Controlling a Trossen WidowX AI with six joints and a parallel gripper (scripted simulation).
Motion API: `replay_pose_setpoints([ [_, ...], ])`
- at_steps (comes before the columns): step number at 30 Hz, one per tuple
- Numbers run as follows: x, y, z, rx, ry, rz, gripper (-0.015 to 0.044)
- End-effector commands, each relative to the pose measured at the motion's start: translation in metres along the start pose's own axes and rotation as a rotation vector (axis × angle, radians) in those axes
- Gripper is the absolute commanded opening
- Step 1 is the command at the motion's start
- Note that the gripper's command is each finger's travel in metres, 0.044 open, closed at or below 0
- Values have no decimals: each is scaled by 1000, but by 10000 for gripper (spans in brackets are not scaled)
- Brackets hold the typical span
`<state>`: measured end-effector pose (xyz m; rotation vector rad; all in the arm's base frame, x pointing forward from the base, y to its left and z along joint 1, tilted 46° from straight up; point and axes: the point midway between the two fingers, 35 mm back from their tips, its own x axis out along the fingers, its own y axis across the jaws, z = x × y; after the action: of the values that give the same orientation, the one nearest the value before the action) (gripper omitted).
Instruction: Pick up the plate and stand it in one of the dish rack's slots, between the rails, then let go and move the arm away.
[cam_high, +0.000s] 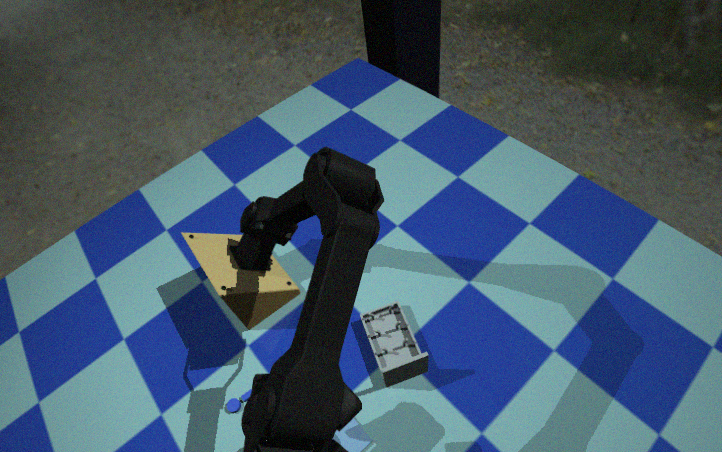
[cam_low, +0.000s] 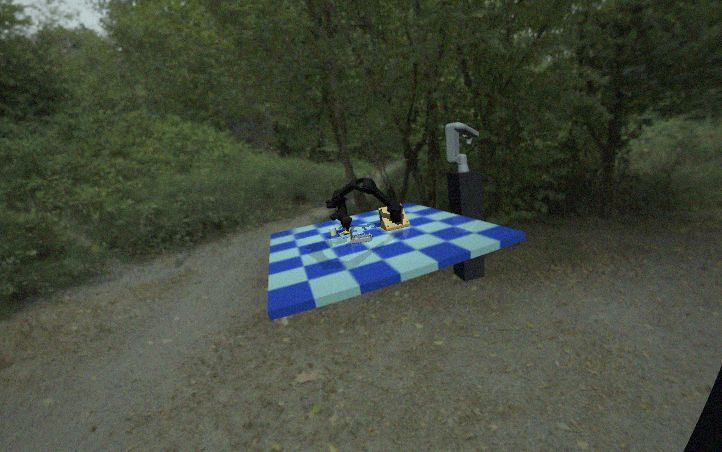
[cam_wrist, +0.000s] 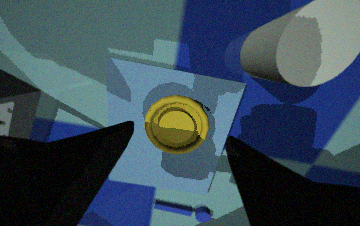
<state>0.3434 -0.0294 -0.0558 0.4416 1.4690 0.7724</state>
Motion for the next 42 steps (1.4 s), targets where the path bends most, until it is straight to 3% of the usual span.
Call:
replay_pose_setpoints([
  [1, 9, 2, -1, 7, 0, 9, 400],
  [13, 25, 4, -2, 7, 0, 11, 400],
  [15, 25, 4, -2, 7, 0, 11, 348],
  [23, 25, 4, -2, 7, 0, 11, 346],
  [35, 25, 4, -2, 7, 0, 11, 266],
  [42, 3, 2, 1, 8, 0, 7, 82],
])
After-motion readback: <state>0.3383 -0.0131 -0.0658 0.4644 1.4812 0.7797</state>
